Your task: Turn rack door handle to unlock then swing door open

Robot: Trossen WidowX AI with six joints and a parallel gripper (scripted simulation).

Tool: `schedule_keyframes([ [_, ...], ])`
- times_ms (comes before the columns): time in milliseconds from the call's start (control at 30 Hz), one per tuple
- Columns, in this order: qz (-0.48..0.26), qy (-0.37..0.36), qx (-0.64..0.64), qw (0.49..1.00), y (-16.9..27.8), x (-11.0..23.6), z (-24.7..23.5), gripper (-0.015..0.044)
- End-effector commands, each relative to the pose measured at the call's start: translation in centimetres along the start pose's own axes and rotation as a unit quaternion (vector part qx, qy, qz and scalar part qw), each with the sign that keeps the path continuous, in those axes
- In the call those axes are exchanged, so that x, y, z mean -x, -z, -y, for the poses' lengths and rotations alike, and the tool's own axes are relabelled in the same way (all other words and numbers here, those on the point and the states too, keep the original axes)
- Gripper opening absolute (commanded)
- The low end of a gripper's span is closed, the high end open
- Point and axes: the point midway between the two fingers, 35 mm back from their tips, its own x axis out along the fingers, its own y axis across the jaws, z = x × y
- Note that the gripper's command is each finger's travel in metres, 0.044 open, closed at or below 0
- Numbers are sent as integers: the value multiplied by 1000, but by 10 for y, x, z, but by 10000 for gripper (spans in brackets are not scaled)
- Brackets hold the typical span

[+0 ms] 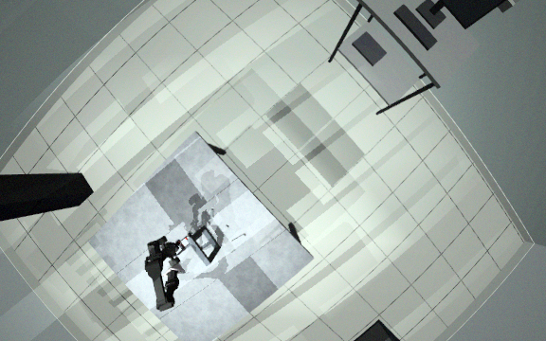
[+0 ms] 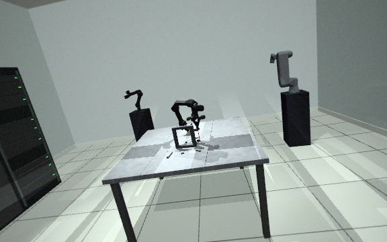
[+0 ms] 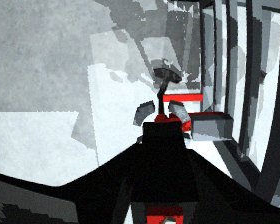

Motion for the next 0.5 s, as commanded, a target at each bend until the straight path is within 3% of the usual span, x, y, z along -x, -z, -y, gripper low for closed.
schedule_keyframes([
  [0, -1, 0, -43, 999, -2, 0, -8, 16],
  [467, -1, 0, -48, 999, -3, 0, -9, 16],
])
